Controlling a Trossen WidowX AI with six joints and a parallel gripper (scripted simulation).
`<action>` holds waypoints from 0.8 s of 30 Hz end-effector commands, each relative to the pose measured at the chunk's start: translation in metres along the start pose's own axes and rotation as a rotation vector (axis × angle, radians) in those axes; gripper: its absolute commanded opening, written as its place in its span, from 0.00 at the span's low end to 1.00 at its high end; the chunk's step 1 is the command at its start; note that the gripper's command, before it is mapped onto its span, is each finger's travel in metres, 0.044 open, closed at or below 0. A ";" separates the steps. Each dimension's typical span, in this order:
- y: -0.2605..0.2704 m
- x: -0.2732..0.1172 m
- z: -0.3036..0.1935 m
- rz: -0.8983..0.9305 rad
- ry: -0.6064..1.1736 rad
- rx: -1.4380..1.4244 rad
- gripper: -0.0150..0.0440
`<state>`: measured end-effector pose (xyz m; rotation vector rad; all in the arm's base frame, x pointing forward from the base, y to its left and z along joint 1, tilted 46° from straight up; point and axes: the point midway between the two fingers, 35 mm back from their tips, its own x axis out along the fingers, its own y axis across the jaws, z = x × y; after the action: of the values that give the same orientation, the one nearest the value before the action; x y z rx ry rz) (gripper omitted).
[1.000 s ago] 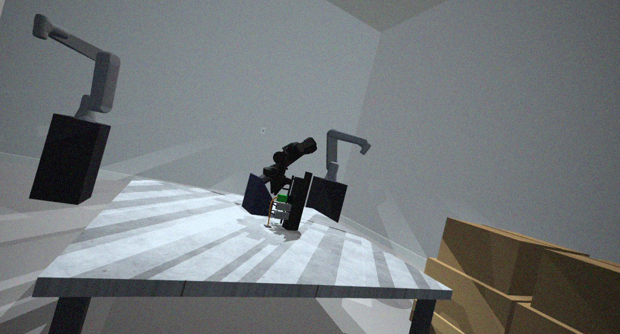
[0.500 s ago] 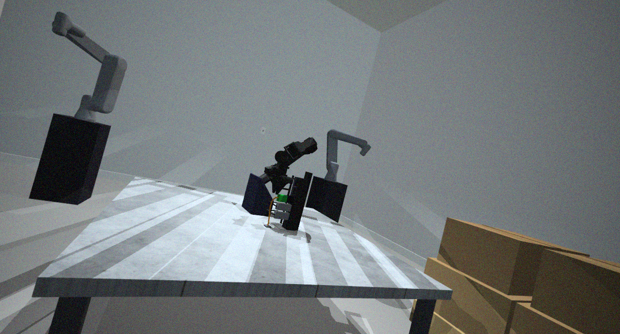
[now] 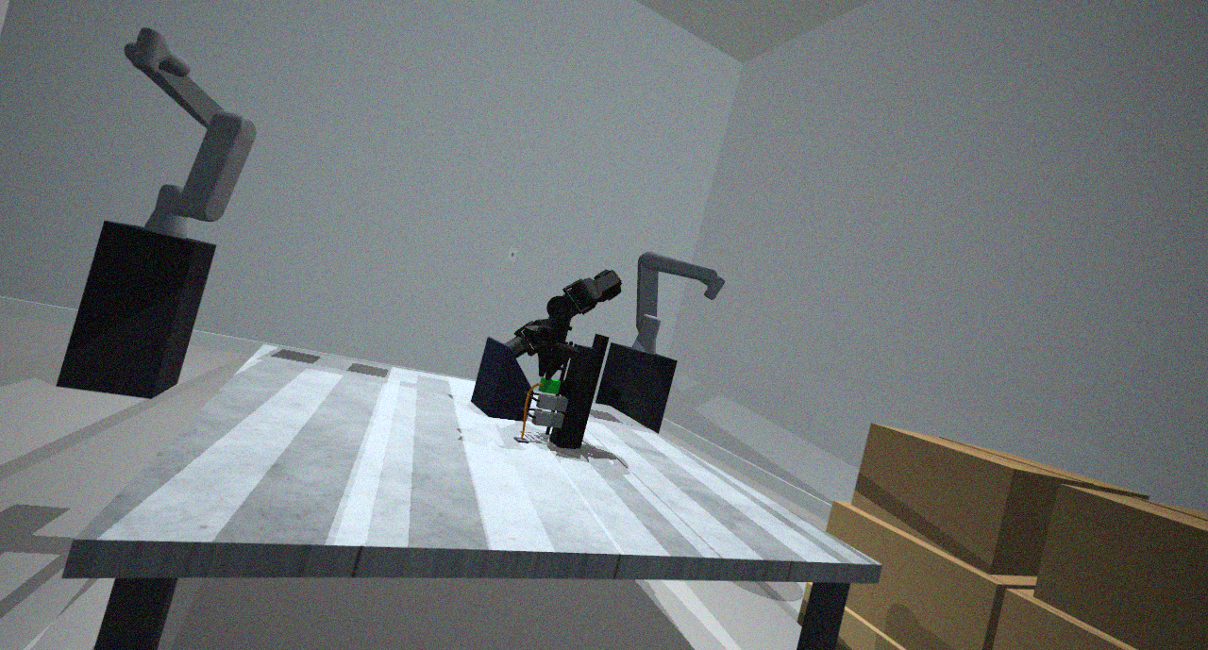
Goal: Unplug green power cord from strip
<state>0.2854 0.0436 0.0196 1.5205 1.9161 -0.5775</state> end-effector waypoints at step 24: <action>-0.001 0.009 -0.012 0.000 0.001 -0.001 0.34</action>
<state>0.2808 0.0572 0.0216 1.5210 1.9167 -0.5757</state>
